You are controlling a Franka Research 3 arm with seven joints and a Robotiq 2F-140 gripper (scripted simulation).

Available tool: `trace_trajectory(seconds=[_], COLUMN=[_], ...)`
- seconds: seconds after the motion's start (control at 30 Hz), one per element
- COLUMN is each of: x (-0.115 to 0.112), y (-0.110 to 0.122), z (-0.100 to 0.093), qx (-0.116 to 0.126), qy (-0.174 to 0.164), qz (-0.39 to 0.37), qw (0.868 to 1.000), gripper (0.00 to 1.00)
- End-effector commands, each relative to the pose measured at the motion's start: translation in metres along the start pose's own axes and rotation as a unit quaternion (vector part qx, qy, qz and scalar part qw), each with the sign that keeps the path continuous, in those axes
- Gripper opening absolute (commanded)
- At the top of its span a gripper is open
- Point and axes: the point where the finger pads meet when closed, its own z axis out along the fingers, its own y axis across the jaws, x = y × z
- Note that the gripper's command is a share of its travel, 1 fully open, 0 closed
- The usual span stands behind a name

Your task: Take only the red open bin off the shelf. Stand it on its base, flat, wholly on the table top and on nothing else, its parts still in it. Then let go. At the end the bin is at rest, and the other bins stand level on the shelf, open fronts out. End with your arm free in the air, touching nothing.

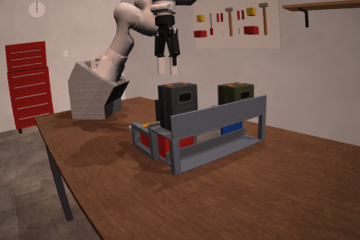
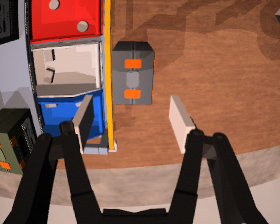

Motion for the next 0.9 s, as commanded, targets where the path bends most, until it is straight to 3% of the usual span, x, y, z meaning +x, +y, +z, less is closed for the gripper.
trace_trajectory(seconds=[0.0,0.23,0.4,0.8,0.87], x=[0.001,0.001,0.0,0.0,0.0], y=[0.002,0.002,0.001,0.001,0.004], z=[0.0,0.0,0.055,0.055,0.073], qx=[-0.002,-0.002,-0.002,-0.002,-0.007], qy=[0.001,0.001,0.001,0.001,0.0], qz=[0.002,0.002,0.002,0.002,0.007], qw=[1.0,1.0,1.0,1.0,1.0], gripper=[0.57,0.57,0.57,0.57,0.57])
